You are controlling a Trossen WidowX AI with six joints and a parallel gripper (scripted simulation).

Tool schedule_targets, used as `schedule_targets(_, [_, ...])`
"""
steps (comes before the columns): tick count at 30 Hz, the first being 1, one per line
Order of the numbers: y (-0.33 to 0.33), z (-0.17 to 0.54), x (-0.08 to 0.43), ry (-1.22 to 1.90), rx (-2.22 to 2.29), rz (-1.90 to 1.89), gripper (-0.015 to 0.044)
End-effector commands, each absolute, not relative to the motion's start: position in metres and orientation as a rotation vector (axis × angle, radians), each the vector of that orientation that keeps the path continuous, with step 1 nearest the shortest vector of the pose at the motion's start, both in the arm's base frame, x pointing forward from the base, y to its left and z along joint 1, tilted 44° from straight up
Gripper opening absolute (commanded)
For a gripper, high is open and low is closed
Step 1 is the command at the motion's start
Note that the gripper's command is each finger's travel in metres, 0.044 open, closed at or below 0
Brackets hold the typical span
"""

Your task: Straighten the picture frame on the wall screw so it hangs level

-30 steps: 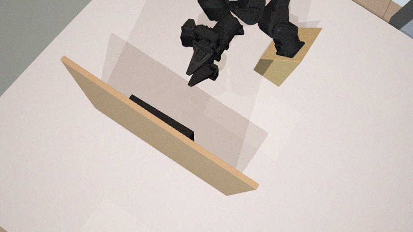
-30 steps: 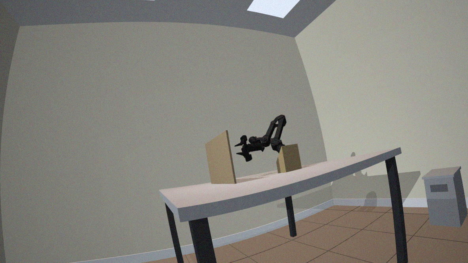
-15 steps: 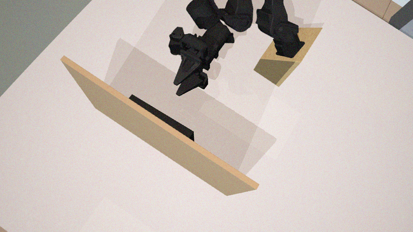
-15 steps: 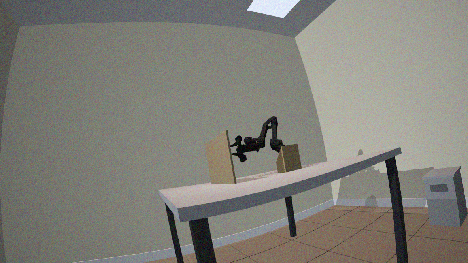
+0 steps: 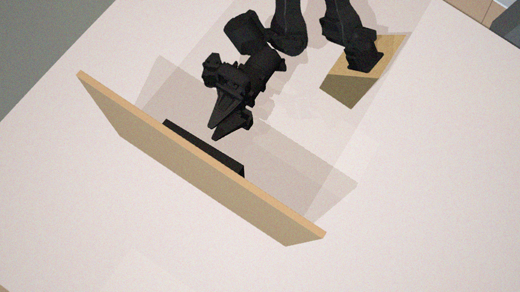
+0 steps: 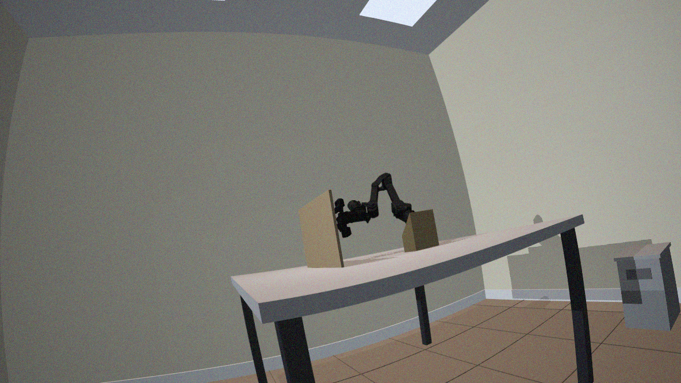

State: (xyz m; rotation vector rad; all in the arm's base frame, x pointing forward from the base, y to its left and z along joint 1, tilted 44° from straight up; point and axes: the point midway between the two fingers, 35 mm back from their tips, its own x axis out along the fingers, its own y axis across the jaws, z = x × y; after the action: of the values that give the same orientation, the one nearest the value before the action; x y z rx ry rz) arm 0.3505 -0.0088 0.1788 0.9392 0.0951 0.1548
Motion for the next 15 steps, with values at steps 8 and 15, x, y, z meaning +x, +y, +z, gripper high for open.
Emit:
schedule_targets(8, [-0.008,0.181,0.357,0.088,0.937,0.156,0.026])
schedule_targets(15, [-0.007,0.182,0.368,0.087,0.937,0.156,0.026])
